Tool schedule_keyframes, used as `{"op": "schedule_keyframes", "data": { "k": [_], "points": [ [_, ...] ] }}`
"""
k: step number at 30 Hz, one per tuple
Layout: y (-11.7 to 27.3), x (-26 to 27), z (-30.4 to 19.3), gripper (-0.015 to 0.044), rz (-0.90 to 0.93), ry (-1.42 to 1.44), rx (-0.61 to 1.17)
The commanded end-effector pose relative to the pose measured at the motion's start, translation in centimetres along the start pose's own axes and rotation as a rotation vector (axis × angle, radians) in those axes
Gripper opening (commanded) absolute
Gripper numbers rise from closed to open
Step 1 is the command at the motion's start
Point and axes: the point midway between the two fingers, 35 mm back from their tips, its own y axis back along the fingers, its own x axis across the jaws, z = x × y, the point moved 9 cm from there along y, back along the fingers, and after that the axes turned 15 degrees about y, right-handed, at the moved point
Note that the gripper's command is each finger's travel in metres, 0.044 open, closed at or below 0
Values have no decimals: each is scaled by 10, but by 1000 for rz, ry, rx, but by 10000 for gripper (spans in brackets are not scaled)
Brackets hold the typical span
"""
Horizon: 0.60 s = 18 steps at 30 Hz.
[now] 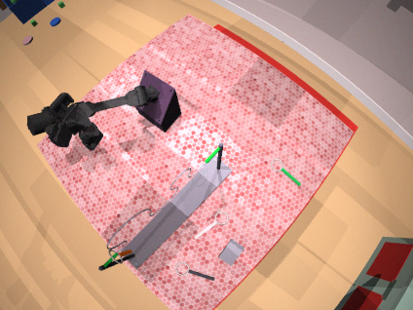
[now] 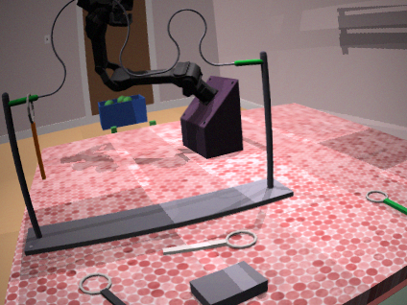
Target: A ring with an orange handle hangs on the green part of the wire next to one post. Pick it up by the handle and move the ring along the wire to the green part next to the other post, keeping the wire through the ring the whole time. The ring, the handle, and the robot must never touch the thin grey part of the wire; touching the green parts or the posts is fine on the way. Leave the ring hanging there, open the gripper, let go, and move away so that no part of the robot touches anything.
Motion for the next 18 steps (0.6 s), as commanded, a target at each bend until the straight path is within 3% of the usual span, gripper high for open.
{"op": "schedule_keyframes", "data": {
  "k": [1, 18],
  "points": [
    [-20, 1, 8, 160, -30, 56, -28],
    [-88, -44, 47, 160, -186, 336, -143]
  ]
}}
